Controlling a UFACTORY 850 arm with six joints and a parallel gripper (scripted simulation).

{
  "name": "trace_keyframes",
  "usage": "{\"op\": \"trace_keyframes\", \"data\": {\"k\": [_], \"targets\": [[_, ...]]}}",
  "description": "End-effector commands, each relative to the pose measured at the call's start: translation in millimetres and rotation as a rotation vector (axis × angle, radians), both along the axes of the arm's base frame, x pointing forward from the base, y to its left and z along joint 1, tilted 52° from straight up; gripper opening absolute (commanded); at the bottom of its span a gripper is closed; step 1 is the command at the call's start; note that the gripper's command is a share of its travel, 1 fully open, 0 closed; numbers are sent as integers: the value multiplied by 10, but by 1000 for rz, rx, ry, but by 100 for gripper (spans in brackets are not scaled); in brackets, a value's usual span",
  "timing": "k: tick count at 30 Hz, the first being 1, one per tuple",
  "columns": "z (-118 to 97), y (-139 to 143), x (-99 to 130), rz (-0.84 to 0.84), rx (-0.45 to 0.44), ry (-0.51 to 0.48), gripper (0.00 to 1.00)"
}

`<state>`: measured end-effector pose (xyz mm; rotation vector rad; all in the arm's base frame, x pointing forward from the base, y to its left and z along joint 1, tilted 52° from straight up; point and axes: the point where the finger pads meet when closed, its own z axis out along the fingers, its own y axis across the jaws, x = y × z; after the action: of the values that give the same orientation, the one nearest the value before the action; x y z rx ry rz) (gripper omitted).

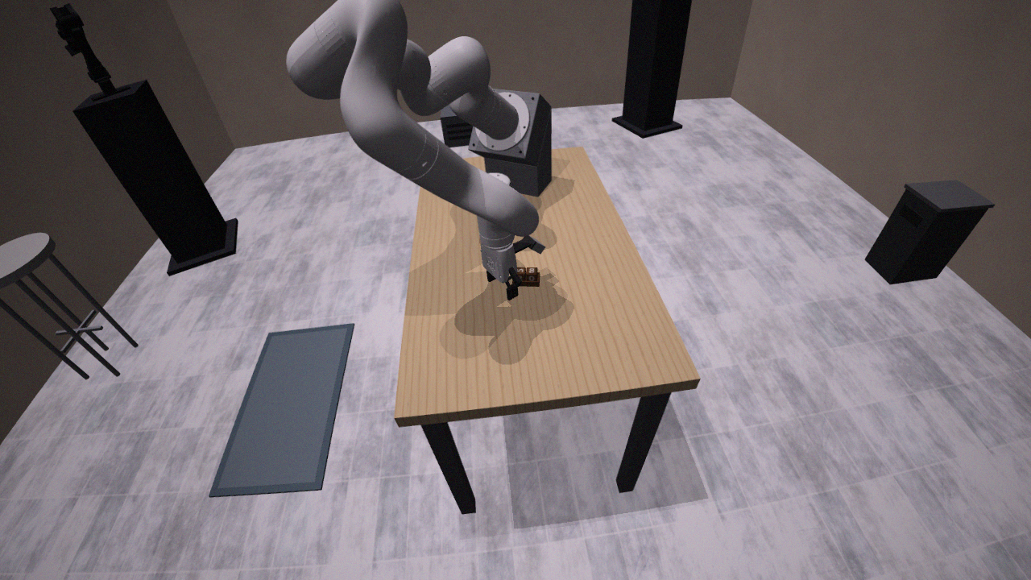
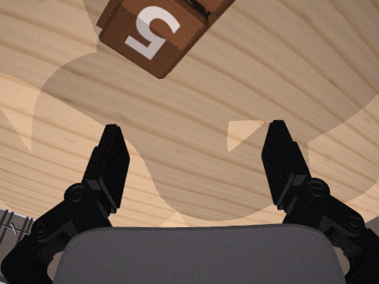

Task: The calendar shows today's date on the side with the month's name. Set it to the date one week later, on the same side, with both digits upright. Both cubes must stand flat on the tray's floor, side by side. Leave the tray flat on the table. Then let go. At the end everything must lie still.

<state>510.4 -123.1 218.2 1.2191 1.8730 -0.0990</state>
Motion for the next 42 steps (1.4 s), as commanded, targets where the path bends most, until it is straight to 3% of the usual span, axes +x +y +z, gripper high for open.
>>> {"op": "trace_keyframes", "data": {"k": [1,23,42], "targets": [[3,2,1,0,0,-1,100],[201,159,-199,0,0,-1,100],[118,477,-45,0,0,-1,100]]}}
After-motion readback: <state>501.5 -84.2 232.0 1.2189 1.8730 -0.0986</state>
